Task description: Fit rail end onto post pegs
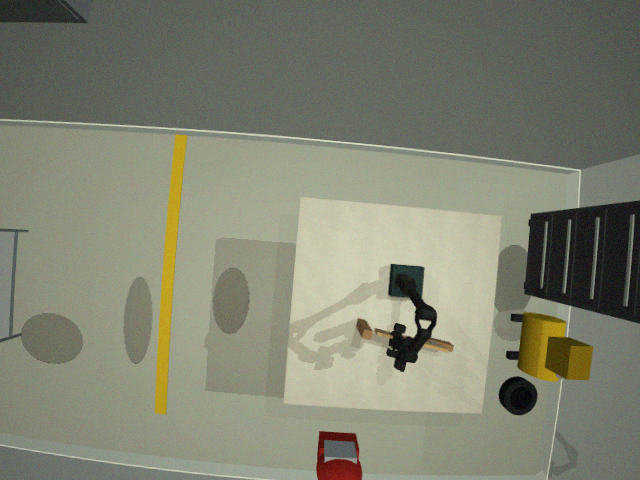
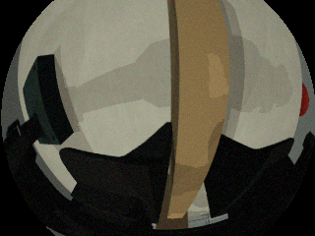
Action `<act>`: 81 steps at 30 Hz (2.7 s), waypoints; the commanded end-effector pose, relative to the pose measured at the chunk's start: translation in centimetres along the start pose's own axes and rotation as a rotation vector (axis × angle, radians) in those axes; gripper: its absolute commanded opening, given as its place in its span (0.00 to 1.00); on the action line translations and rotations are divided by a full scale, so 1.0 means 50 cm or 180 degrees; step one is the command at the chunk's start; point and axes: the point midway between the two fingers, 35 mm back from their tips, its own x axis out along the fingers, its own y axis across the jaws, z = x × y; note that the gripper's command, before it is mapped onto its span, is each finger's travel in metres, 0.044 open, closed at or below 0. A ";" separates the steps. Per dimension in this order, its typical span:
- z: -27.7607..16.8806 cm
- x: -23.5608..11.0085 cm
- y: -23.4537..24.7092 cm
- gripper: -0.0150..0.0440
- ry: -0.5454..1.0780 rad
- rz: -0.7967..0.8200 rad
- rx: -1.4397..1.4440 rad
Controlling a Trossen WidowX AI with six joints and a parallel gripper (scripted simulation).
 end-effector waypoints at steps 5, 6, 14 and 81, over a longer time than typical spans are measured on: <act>-0.005 0.000 0.000 0.25 -0.0007 -0.0008 -0.0015; -0.006 0.000 0.000 0.25 -0.0006 -0.0008 -0.0015; -0.011 0.001 0.000 0.25 -0.0006 -0.0008 -0.0015; -0.052 -0.002 -0.004 0.25 0.0001 -0.0009 -0.0015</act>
